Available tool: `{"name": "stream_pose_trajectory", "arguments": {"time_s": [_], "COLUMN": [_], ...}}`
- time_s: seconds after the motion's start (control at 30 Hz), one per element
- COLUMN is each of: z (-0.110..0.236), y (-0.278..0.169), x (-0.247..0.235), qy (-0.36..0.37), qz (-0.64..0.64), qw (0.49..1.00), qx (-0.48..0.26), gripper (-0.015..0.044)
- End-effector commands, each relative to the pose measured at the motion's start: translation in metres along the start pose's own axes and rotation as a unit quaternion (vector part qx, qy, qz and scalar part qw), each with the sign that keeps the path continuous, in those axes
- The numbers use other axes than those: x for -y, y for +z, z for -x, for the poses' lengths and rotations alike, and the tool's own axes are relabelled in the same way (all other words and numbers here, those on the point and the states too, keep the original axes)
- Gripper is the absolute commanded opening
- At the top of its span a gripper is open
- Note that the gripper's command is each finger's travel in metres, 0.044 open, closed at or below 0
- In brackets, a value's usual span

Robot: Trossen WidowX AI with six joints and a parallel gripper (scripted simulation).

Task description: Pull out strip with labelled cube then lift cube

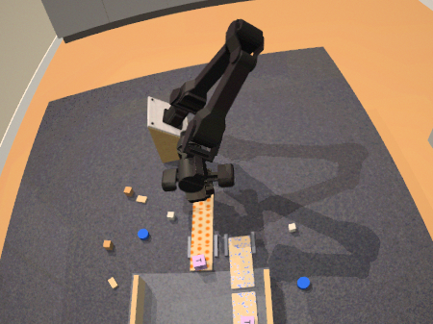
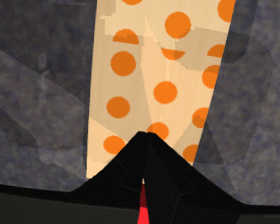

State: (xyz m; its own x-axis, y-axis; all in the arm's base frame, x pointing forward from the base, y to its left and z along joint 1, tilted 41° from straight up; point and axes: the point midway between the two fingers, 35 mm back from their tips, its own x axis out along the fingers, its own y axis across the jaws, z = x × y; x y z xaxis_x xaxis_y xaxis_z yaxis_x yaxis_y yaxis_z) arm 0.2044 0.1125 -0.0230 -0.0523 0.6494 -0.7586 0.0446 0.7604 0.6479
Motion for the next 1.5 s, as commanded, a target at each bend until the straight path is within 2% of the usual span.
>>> {"name": "stream_pose_trajectory", "arguments": {"time_s": [0.0, 1.0, 1.2, 1.33, 1.47], "z": [-0.003, -0.003, 0.04, 0.042, 0.04], "y": [-0.008, -0.008, 0.001, 0.001, 0.019], "x": [0.0, 0.0, 0.001, 0.001, 0.0], "qy": [0.001, 0.001, 0.0, 0.0, 0.001], "qz": [-0.003, -0.003, -0.003, -0.003, 0.087], "qw": [1.0, 1.0, 1.0, 1.0, 0.996], "qx": [-0.011, -0.011, -0.01, -0.01, -0.01], "gripper": [0.0, 0.0, 0.0, 0.0, 0.0105]}}
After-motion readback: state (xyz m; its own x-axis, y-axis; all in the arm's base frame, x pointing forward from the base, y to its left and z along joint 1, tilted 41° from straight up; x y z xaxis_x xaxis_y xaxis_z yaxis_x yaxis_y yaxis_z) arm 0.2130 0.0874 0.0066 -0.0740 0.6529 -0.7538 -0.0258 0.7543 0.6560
